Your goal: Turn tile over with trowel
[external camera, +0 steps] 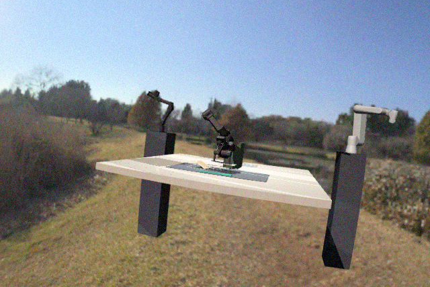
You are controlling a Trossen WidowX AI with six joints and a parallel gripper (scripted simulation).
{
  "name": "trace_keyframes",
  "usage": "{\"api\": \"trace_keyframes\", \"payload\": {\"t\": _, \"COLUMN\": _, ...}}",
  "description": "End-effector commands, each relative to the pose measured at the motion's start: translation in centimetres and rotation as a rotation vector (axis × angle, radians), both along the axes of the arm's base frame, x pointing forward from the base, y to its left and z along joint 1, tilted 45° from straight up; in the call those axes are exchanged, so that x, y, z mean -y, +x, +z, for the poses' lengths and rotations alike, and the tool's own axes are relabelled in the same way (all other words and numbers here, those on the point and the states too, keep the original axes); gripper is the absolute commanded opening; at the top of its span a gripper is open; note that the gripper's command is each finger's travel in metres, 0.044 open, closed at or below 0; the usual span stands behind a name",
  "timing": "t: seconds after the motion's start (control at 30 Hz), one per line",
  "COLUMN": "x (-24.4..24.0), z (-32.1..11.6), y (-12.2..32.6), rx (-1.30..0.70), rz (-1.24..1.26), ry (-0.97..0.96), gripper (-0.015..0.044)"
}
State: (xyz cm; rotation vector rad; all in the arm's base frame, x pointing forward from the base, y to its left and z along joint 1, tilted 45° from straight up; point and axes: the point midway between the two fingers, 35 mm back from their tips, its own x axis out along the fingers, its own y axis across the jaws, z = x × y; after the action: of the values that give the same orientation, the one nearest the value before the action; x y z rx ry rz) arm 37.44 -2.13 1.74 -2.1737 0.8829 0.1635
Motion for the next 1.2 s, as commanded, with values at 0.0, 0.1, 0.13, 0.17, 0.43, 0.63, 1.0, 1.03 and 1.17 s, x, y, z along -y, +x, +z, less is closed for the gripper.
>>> {"api": "trace_keyframes", "payload": {"t": 0.0, "x": -1.0, "z": 0.0, "y": 0.3, "rx": 0.006, "rz": 0.014, "ry": 0.009, "gripper": 0.0}}
{"api": "trace_keyframes", "payload": {"t": 0.1, "x": -2.1, "z": -0.3, "y": 0.5, "rx": 0.008, "rz": 0.015, "ry": 0.012, "gripper": 0.0}}
{"api": "trace_keyframes", "payload": {"t": 0.13, "x": -2.5, "z": -0.4, "y": 0.6, "rx": 0.008, "rz": 0.015, "ry": 0.013, "gripper": 0.0}}
{"api": "trace_keyframes", "payload": {"t": 0.17, "x": -2.9, "z": -0.6, "y": 0.7, "rx": 0.008, "rz": 0.015, "ry": 0.014, "gripper": 0.0}}
{"api": "trace_keyframes", "payload": {"t": 0.43, "x": -5.9, "z": -1.6, "y": 1.0, "rx": 0.006, "rz": 0.013, "ry": 0.011, "gripper": 0.0}}
{"api": "trace_keyframes", "payload": {"t": 0.63, "x": -6.5, "z": -1.8, "y": 1.0, "rx": 0.006, "rz": 0.013, "ry": 0.01, "gripper": 0.0}}
{"api": "trace_keyframes", "payload": {"t": 1.0, "x": -6.5, "z": -1.8, "y": 1.0, "rx": 0.006, "rz": 0.013, "ry": 0.01, "gripper": 0.0}}
{"api": "trace_keyframes", "payload": {"t": 1.03, "x": -6.5, "z": -1.8, "y": 1.0, "rx": 0.006, "rz": 0.013, "ry": 0.01, "gripper": 0.0}}
{"api": "trace_keyframes", "payload": {"t": 1.17, "x": -6.5, "z": -1.8, "y": 1.0, "rx": 0.006, "rz": 0.013, "ry": 0.01, "gripper": 0.0}}
